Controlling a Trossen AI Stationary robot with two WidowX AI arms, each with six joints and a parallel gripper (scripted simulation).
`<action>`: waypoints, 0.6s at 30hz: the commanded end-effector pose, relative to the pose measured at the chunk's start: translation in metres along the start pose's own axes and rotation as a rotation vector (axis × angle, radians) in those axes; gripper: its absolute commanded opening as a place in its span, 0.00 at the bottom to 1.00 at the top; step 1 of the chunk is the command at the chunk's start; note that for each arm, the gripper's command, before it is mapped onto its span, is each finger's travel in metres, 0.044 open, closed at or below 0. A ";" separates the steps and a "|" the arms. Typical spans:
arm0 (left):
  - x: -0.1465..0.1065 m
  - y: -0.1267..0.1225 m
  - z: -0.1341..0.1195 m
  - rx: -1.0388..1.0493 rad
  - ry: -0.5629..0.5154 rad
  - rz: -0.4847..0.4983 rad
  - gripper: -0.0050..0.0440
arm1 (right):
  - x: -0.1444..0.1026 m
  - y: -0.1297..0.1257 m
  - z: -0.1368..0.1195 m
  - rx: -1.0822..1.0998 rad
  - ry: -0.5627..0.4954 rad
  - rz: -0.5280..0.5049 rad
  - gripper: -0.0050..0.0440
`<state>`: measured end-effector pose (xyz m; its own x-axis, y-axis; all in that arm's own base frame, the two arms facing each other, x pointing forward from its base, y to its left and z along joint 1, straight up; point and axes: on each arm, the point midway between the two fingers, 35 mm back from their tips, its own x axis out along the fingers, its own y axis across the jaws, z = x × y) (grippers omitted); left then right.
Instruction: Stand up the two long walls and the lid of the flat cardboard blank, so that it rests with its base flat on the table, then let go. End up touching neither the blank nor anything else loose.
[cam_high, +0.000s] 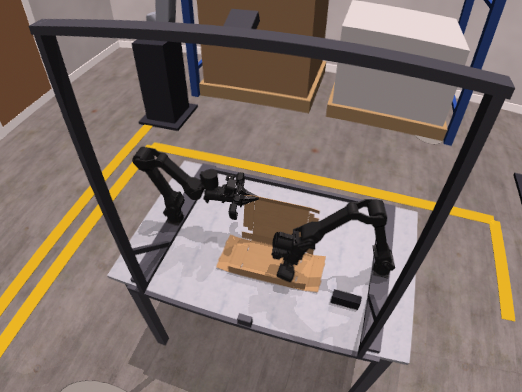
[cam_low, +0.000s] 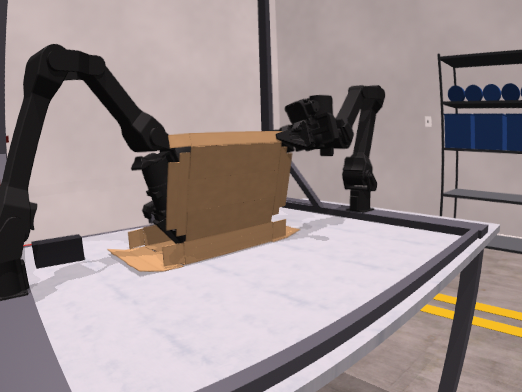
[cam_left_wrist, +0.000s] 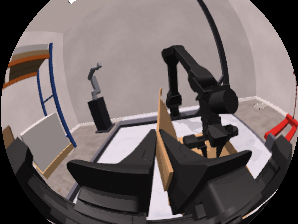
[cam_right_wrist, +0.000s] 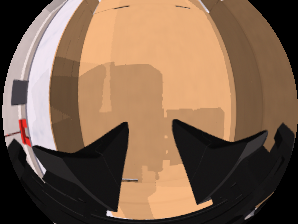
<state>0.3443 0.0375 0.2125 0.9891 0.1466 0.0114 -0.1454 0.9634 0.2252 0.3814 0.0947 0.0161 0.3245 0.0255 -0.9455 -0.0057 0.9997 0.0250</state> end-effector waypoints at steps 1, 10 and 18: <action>0.001 -0.002 0.010 0.014 -0.020 0.014 0.10 | 0.020 -0.007 -0.021 0.004 0.083 -0.014 0.50; -0.001 -0.013 0.014 0.063 -0.026 0.017 0.10 | 0.020 -0.007 -0.020 0.004 0.085 -0.013 0.50; -0.002 -0.024 0.017 0.119 -0.031 0.019 0.10 | 0.020 -0.007 -0.020 0.003 0.088 -0.013 0.50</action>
<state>0.3444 0.0117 0.2150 0.9893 0.1444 0.0217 -0.1433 0.9325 0.3315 0.3817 0.0945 0.0161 0.3154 0.0286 -0.9485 -0.0059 0.9996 0.0281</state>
